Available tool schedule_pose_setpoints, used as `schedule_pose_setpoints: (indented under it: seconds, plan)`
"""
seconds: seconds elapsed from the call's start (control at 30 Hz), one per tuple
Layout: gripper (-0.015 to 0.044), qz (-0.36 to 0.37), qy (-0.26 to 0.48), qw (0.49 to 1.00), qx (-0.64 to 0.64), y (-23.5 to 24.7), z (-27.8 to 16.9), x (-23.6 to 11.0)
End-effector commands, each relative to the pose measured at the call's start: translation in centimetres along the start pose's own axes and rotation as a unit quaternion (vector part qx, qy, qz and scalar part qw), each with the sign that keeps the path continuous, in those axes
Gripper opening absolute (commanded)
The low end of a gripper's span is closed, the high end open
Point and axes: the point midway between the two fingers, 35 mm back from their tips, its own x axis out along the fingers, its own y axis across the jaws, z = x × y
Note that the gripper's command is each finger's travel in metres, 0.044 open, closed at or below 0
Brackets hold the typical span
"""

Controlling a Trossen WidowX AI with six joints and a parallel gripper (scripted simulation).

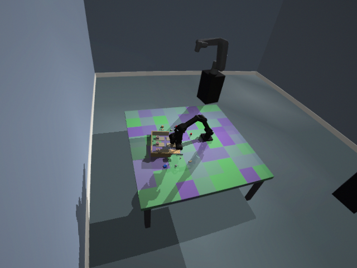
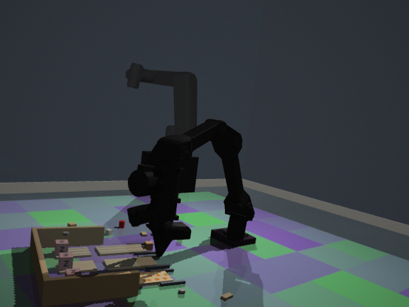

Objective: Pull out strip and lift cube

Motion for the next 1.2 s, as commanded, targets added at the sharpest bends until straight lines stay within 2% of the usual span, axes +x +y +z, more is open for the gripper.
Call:
schedule_pose_setpoints:
  seconds: [0.0, 0.83, 1.17]
  plan:
    - [0.0, -0.002, 0.001, 1.0, 0.003, -0.1, 0.0, 0.9]
    - [0.0, -0.002, 0.001, 1.0, 0.003, -0.1, -0.5, 4.9]
    - [0.0, -0.002, 0.001, 1.0, 0.003, -0.1, -0.5, 5.0]
